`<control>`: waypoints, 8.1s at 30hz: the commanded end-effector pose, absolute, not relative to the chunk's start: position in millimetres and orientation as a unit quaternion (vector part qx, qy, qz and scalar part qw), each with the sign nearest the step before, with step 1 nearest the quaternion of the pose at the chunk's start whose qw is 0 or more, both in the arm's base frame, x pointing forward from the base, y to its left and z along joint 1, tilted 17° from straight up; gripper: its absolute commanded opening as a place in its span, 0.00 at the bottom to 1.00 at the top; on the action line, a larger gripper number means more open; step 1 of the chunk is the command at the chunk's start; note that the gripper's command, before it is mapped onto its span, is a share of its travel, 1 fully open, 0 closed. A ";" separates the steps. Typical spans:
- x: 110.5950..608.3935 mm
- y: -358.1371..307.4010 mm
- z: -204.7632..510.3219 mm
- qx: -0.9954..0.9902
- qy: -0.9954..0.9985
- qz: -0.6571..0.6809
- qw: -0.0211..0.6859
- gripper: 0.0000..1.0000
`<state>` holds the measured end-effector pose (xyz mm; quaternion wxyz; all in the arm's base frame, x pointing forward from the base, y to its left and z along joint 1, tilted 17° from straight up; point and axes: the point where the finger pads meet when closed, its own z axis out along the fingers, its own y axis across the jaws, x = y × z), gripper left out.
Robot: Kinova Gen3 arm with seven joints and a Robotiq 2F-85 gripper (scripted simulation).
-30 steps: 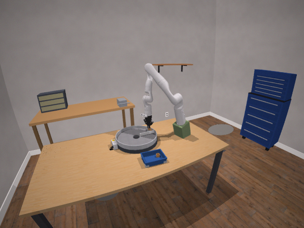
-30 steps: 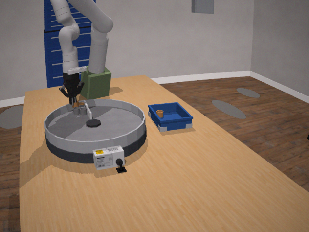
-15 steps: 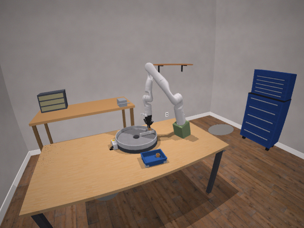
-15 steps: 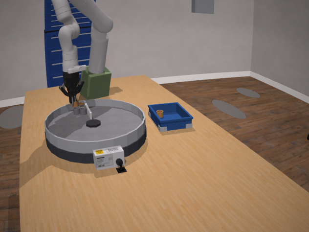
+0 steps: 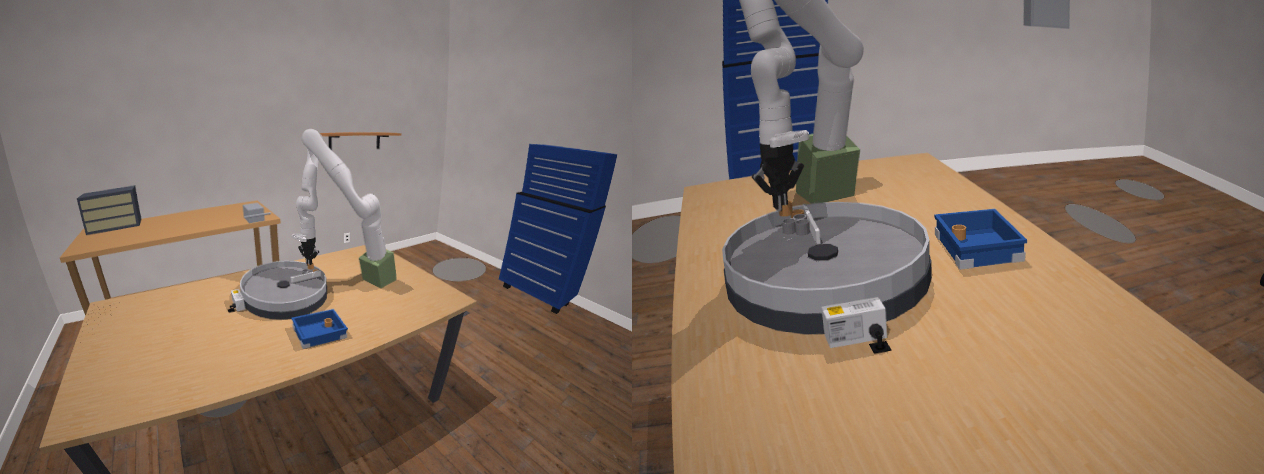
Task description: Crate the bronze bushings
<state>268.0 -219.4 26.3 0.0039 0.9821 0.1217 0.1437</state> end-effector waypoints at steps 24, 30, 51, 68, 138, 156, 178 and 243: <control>264.2 -220.8 40.2 0.982 0.122 0.144 0.005 0.00; 264.2 -220.8 40.2 0.982 0.122 0.144 0.005 0.00; 258.3 -220.6 61.0 0.982 0.122 0.144 0.006 0.00; 267.6 -203.2 73.7 0.982 0.122 0.144 0.006 0.00; 395.7 -18.6 116.8 0.983 0.117 0.144 0.007 0.00; 431.3 31.3 128.7 0.983 0.115 0.145 0.008 0.00; 461.3 72.5 138.8 0.983 0.114 0.145 0.009 0.00; 502.3 124.1 104.2 0.982 0.121 0.145 0.006 0.00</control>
